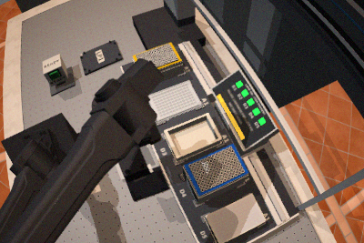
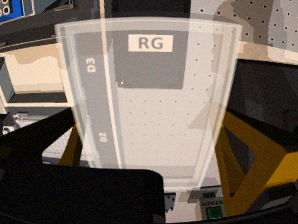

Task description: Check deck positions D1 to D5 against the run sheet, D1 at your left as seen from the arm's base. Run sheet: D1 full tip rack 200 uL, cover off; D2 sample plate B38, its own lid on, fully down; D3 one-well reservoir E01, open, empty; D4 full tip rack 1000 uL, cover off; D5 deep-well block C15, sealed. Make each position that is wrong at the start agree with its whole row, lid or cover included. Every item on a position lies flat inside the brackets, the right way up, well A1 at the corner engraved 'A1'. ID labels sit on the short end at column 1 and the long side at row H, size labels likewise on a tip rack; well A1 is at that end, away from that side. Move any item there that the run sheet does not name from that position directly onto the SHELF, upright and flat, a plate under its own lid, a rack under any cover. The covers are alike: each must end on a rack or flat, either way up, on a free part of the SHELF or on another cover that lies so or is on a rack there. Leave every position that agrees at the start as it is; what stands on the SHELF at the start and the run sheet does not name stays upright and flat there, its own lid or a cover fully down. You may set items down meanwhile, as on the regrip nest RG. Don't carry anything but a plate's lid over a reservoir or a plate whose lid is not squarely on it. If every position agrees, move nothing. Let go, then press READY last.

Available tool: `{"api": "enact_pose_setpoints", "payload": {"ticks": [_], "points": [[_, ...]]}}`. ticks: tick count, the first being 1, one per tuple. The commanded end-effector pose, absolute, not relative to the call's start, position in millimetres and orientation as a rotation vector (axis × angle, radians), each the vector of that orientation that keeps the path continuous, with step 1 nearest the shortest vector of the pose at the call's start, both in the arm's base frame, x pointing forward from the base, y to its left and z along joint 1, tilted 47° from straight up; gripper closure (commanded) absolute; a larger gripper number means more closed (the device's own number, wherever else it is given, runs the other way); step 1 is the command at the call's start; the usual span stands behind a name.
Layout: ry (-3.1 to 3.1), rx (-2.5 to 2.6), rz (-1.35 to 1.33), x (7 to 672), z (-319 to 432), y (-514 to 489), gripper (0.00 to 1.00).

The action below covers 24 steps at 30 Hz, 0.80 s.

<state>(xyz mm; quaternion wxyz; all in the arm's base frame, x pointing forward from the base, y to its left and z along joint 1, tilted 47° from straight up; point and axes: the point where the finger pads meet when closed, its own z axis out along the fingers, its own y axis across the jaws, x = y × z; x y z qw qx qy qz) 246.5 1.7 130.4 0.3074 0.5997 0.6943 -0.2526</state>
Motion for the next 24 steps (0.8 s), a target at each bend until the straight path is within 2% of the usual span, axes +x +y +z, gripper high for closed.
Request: {"api": "enact_pose_setpoints", "payload": {"ticks": [1,24], "points": [[1.833,1.584,-0.625,257,148,16,1.00],[1.933,1.492,-0.682,252,170,41,1.00]]}}
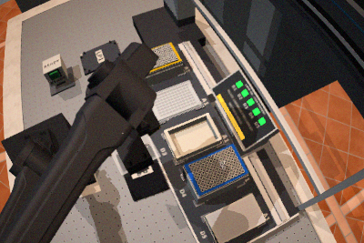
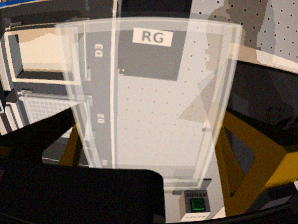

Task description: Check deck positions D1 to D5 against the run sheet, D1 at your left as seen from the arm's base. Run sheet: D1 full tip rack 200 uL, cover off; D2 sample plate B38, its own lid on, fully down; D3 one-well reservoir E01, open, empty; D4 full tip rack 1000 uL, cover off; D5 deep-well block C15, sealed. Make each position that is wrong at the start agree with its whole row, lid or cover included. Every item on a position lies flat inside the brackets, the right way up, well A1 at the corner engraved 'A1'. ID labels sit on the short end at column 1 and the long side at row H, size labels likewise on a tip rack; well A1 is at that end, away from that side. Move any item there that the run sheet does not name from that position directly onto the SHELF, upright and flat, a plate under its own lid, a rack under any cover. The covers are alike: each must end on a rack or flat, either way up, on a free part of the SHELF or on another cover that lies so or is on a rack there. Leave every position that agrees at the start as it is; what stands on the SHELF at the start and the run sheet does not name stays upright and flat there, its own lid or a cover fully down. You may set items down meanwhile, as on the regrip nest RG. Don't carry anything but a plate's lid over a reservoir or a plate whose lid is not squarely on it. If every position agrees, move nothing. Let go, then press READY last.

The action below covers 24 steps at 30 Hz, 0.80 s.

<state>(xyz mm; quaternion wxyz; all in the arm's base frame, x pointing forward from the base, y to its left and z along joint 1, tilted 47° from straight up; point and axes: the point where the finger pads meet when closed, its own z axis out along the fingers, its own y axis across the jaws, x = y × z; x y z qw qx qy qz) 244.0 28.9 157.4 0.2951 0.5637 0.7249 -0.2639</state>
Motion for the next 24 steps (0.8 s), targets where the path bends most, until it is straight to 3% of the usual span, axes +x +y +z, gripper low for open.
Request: {"api": "enact_pose_setpoints", "payload": {"ticks": [1,24], "points": [[1.936,1.488,-0.682,252,171,43,1.00],[1.941,1.486,-0.733,244,168,34,1.00]]}}
